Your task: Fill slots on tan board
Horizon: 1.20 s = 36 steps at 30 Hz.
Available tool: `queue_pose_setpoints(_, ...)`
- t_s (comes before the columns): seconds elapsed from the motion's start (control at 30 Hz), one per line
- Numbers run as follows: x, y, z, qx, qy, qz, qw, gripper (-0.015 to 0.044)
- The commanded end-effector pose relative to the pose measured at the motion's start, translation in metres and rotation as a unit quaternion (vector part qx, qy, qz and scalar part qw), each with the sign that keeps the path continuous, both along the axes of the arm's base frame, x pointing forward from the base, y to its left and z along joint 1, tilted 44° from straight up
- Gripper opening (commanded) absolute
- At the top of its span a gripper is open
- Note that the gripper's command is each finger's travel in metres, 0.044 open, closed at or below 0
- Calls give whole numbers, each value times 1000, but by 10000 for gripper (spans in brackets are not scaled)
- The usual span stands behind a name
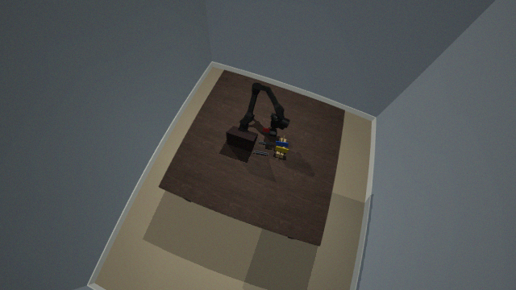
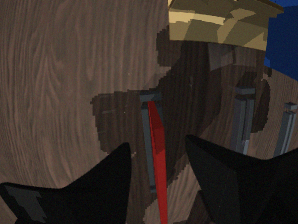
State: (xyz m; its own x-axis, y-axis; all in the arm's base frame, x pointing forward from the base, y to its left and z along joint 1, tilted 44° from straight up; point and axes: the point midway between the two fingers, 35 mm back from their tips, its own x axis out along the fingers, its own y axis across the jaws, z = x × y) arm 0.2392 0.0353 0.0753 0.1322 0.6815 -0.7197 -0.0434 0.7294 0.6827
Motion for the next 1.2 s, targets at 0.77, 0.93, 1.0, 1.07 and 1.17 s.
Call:
queue_pose_setpoints(0.77, 0, 21, -22, 4, 6, -1, 1000, 0)
queue_pose_setpoints(0.93, 0, 21, -22, 4, 6, -1, 1000, 0)
queue_pose_setpoints(1.0, 0, 21, -22, 4, 6, -1, 1000, 0)
queue_pose_setpoints(1.07, 0, 20, -21, 4, 6, -1, 1000, 0)
queue_pose_setpoints(1.17, -1, 16, -17, 4, 6, -1, 1000, 0)
